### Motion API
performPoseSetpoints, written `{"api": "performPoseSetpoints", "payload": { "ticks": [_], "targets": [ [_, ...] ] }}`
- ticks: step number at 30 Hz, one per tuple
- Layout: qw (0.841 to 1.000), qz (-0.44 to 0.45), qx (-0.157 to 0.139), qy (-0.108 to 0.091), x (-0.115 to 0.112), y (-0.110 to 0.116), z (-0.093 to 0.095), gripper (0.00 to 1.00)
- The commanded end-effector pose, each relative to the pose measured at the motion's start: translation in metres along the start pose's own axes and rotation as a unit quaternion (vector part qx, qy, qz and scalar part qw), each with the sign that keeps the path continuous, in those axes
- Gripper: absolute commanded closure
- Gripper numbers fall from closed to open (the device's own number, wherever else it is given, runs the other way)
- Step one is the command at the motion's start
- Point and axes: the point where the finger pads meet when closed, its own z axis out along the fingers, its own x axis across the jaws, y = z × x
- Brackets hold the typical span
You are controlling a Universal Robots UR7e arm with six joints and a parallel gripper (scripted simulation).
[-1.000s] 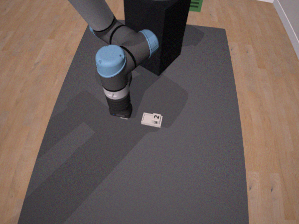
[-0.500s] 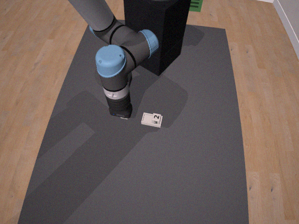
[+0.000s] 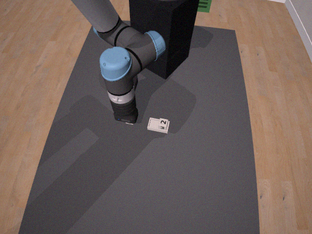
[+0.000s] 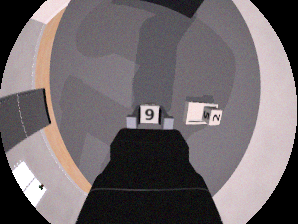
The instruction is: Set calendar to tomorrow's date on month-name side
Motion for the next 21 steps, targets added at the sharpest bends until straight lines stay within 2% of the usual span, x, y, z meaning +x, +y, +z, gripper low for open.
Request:
{"api": "performPoseSetpoints", "payload": {
  "ticks": [1, 2, 4, 5, 7, 8, 10, 11, 15, 16, 21],
  "targets": [
    [1.0, 0.0, -0.001, 0.0, -0.0002, 0.0004, -0.0003, 0.43],
    [1.0, 0.0, -0.001, 0.0, -0.0002, 0.0004, -0.0003, 0.37],
    [1.0, 0.0, -0.001, 0.0, -0.0002, 0.0004, -0.0003, 0.37],
    [1.0, 0.0, -0.001, 0.0, -0.0002, 0.0004, -0.0003, 0.31],
    [1.0, 0.0, -0.001, 0.0, -0.0002, 0.0004, -0.0003, 0.31],
    [1.0, 0.0, -0.001, 0.0, -0.0002, 0.0004, -0.0003, 0.25],
    [1.0, 0.0, -0.001, 0.0, -0.0002, 0.0004, -0.0003, 0.25],
    [1.0, 0.0, -0.001, 0.0, -0.0002, 0.0004, -0.0003, 0.19],
    [1.0, 0.0, -0.001, 0.0, -0.0002, 0.0004, -0.0003, 0.19],
    [1.0, 0.0, -0.001, 0.0, -0.0002, 0.0004, -0.0003, 0.13],
    [1.0, 0.0, -0.001, 0.0, -0.0002, 0.0004, -0.0003, 0.13]
  ]
}}
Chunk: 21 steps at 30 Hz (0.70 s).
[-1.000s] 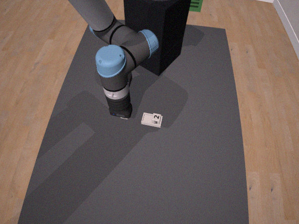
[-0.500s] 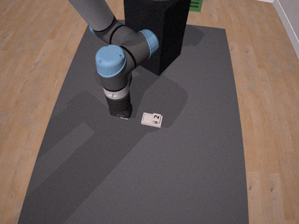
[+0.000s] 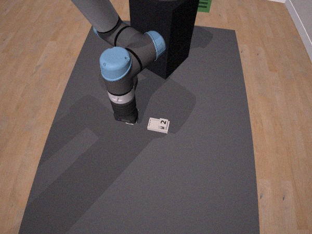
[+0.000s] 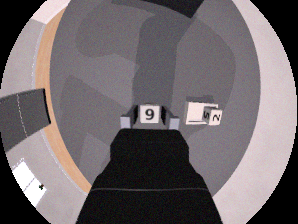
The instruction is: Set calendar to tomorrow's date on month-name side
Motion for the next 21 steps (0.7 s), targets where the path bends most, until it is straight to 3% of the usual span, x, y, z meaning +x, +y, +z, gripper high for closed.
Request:
{"api": "performPoseSetpoints", "payload": {
  "ticks": [1, 12, 21],
  "targets": [
    [1.0, 0.0, -0.001, 0.0, 0.0, 0.0, 0.0, 0.13],
    [1.0, 0.0, -0.001, 0.0, 0.0, 0.0, -0.005, 0.13],
    [1.0, 0.0, -0.001, 0.0, 0.0, 0.0, -0.033, 0.13]
  ]
}}
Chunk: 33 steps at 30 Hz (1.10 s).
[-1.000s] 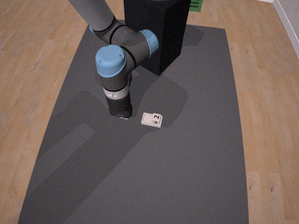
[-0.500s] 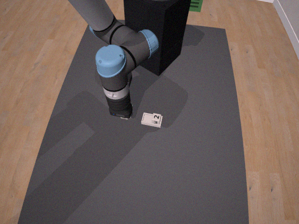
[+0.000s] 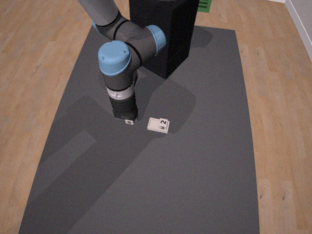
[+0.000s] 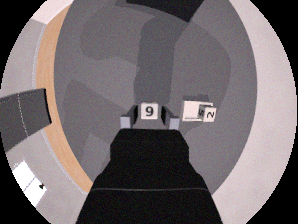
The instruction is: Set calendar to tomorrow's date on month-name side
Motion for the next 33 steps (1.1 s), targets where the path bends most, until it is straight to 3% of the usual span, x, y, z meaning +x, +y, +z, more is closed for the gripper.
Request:
{"api": "performPoseSetpoints", "payload": {
  "ticks": [1, 17, 27, 28, 33],
  "targets": [
    [1.0, 0.0, -0.001, 0.0, 0.0, 0.001, -0.017, 0.13],
    [1.0, 0.0, -0.001, 0.0, 0.0, 0.001, -0.066, 0.13],
    [1.0, 0.0, -0.001, 0.0, 0.0, 0.001, -0.071, 0.13],
    [1.0, 0.0, -0.001, 0.0, 0.0, 0.001, -0.071, 0.0],
    [1.0, 0.0, -0.001, 0.0, 0.0, 0.001, -0.071, 0.0]
  ]
}}
